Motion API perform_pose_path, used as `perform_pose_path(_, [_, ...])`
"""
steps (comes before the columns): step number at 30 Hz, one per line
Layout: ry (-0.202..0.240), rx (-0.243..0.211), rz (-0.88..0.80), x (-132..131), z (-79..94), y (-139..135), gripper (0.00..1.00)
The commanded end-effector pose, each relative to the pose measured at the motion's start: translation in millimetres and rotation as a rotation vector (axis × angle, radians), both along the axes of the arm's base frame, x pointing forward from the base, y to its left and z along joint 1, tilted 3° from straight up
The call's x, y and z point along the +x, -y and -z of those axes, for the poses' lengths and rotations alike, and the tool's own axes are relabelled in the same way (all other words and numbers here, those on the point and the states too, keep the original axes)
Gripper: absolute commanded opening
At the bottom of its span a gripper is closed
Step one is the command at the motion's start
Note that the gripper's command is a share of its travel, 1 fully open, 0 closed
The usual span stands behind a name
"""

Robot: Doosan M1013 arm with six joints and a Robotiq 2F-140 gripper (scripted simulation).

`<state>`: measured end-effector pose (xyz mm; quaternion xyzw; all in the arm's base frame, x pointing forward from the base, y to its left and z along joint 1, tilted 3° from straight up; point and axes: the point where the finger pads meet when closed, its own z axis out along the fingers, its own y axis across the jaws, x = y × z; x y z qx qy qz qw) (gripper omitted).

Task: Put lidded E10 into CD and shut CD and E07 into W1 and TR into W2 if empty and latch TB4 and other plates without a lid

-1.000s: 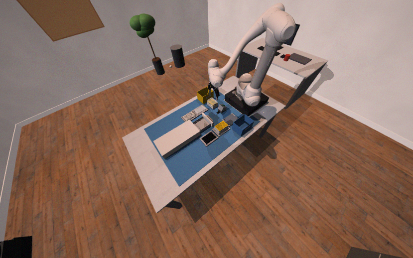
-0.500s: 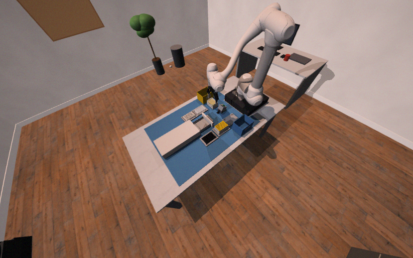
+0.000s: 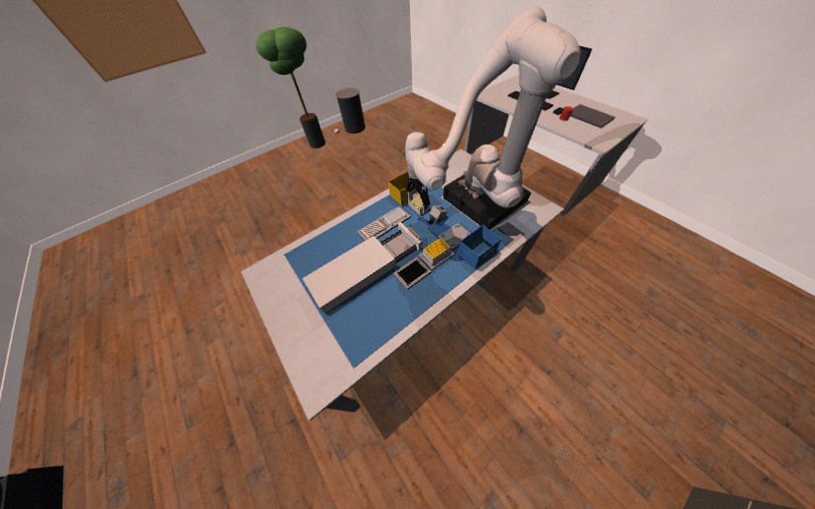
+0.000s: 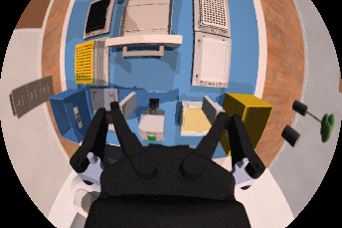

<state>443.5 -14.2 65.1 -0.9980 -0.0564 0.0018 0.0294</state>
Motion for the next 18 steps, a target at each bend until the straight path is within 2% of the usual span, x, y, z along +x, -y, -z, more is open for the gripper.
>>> perform_pose_path(1, [0.000,0.000,0.000,10,1.8,-10,0.87])
perform_pose_path(18, [0.000,0.000,0.000,51,9.3,-53,0.87])
